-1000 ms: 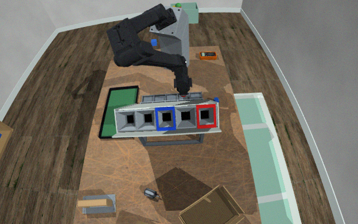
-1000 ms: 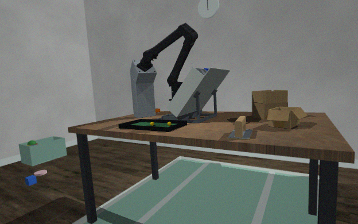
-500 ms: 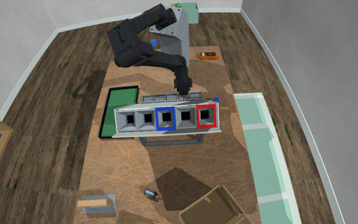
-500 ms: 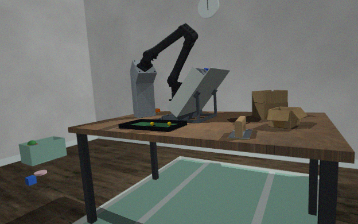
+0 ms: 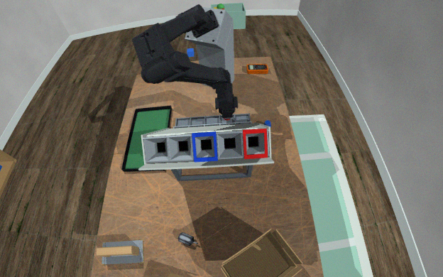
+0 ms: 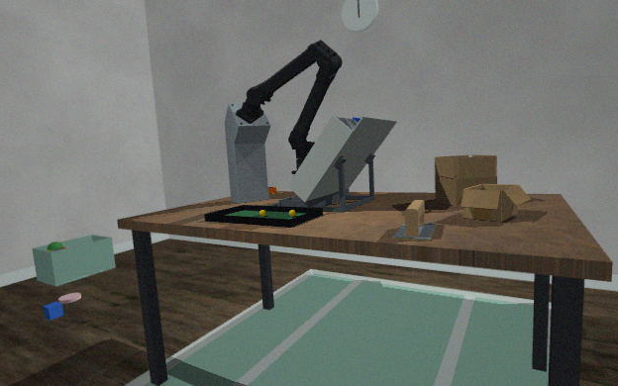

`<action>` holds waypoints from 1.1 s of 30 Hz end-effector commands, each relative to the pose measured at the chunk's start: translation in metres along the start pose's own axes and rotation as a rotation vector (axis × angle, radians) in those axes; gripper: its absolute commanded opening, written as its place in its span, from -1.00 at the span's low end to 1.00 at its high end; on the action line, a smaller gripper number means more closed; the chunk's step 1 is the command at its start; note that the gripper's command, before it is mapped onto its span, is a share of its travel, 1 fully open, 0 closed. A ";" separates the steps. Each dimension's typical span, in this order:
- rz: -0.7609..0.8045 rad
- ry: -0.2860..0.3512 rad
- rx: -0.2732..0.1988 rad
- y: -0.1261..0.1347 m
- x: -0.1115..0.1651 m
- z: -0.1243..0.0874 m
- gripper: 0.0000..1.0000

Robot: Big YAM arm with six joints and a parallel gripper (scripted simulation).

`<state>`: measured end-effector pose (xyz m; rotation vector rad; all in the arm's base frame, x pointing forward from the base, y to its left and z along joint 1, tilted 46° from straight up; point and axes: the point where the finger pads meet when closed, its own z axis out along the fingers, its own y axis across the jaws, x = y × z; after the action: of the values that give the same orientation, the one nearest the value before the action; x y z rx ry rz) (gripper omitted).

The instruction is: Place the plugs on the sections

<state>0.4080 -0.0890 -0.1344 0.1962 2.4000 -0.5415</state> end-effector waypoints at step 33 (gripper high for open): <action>-0.006 0.004 0.004 -0.002 0.004 0.018 -1.00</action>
<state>0.4152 -0.0955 -0.1427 0.2024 2.3971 -0.5406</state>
